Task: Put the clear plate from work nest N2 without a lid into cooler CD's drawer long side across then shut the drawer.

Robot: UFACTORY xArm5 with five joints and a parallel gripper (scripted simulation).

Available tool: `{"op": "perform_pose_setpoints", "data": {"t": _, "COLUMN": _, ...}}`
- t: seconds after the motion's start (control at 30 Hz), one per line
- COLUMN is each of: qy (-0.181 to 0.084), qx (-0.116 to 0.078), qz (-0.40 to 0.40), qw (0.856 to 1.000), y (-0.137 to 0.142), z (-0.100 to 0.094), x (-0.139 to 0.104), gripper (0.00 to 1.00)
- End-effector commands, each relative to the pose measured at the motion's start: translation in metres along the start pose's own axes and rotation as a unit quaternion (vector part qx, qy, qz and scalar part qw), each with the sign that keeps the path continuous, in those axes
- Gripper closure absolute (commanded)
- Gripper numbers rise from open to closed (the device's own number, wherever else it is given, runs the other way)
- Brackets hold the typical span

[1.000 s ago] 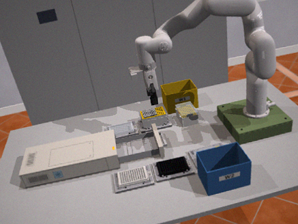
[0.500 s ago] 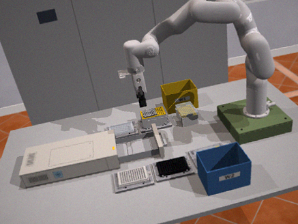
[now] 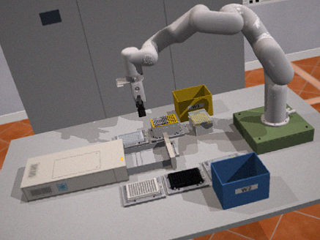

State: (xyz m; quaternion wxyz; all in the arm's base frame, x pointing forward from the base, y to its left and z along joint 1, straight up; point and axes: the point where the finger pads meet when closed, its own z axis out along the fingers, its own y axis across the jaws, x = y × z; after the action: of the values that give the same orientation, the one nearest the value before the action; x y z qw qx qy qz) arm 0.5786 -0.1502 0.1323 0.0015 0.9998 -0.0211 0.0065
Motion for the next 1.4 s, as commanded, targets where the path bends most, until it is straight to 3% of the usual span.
{"op": "perform_pose_setpoints", "data": {"t": 0.0, "qy": -0.001, "qx": -0.003, "qz": 0.0, "qw": 1.0, "y": 0.017, "z": 0.006, "x": 0.024, "gripper": 0.0}}
{"op": "perform_pose_setpoints", "data": {"t": 0.53, "qy": -0.001, "qx": -0.003, "qz": 0.0, "qw": 1.0, "y": 0.059, "z": 0.028, "x": 0.076, "gripper": 0.0}}
{"op": "perform_pose_setpoints", "data": {"t": 1.37, "qy": -0.001, "qx": -0.003, "qz": 0.0, "qw": 1.0, "y": 0.06, "z": 0.033, "x": 0.077, "gripper": 0.0}}
